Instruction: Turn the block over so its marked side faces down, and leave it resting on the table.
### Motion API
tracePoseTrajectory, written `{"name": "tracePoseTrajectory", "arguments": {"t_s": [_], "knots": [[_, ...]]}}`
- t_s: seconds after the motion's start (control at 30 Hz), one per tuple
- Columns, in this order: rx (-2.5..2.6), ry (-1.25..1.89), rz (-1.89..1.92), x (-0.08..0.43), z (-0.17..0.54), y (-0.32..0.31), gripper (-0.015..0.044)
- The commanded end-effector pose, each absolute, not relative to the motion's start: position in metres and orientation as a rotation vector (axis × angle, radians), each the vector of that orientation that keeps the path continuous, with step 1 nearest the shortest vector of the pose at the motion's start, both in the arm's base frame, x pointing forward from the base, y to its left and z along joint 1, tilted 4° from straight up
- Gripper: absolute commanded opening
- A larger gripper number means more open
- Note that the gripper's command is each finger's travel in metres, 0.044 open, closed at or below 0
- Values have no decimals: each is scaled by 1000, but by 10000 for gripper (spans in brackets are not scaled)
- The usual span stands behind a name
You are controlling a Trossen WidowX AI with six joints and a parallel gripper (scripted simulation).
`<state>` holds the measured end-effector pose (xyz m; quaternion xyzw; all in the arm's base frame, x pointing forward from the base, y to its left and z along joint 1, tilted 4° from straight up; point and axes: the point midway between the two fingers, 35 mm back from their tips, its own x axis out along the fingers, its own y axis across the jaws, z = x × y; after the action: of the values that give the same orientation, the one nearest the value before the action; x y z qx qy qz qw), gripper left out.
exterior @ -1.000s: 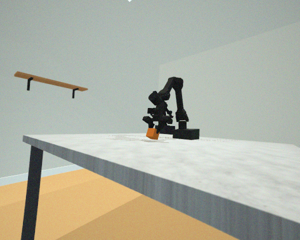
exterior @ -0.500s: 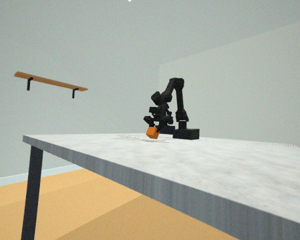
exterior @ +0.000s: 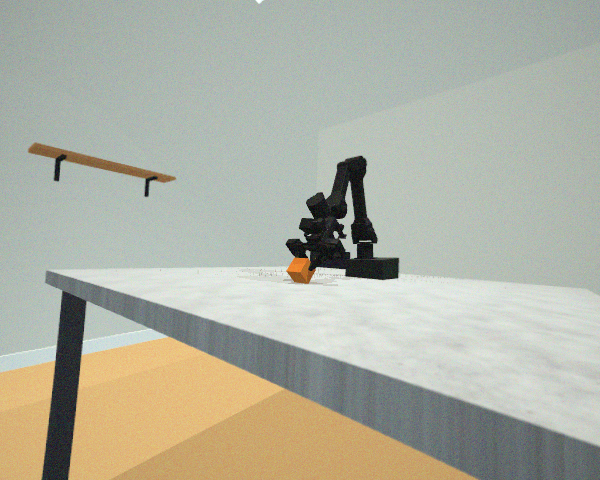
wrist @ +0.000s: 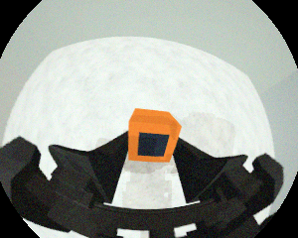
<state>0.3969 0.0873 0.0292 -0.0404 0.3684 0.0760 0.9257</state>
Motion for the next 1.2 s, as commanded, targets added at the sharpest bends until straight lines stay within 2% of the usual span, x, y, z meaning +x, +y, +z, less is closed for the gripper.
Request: {"name": "tracePoseTrajectory", "arguments": {"t_s": [0.0,0.6,1.17], "knots": [[-85,697,156,398,22,87,0],[-64,435,162,385,19,83,0],[-61,399,163,383,22,83,0]]}}
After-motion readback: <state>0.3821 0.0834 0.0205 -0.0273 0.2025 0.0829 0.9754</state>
